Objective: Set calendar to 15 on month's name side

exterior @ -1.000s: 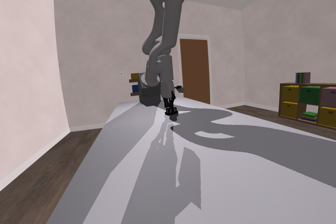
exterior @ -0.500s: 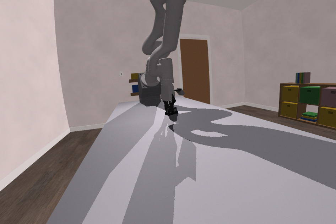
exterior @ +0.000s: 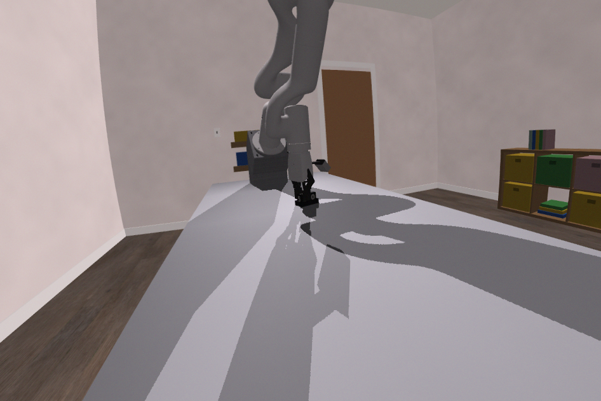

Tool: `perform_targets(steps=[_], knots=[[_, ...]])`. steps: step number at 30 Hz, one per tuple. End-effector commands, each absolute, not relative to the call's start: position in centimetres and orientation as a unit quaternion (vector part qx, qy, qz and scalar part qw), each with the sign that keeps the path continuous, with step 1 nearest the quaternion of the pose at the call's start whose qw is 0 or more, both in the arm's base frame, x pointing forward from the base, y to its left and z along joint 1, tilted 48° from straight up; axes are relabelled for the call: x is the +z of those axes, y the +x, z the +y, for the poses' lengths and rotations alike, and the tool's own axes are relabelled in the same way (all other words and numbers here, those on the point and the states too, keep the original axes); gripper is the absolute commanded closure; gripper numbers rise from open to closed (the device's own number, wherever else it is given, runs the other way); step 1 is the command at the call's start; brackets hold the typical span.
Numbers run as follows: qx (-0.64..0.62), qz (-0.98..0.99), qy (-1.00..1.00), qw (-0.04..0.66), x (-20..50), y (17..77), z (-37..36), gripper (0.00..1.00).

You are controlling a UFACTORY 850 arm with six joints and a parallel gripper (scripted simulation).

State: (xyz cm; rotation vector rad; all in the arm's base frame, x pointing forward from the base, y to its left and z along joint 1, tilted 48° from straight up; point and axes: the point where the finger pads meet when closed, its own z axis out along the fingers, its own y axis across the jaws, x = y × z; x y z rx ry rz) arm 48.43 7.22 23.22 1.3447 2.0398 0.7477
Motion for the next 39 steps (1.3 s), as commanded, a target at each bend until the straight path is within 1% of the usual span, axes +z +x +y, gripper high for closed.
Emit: perform_targets(steps=[1, 24, 25, 39], knots=[[0.28, 0.764, 0.504, 0.289, 23.24, 48.44, 7.22, 0.51], [0.28, 0.764, 0.504, 0.289, 23.24, 48.44, 7.22, 0.51], [0.28, 0.764, 0.504, 0.289, 23.24, 48.44, 7.22, 0.71], [0.28, 0.764, 0.504, 0.289, 23.24, 48.44, 7.22, 0.71]])
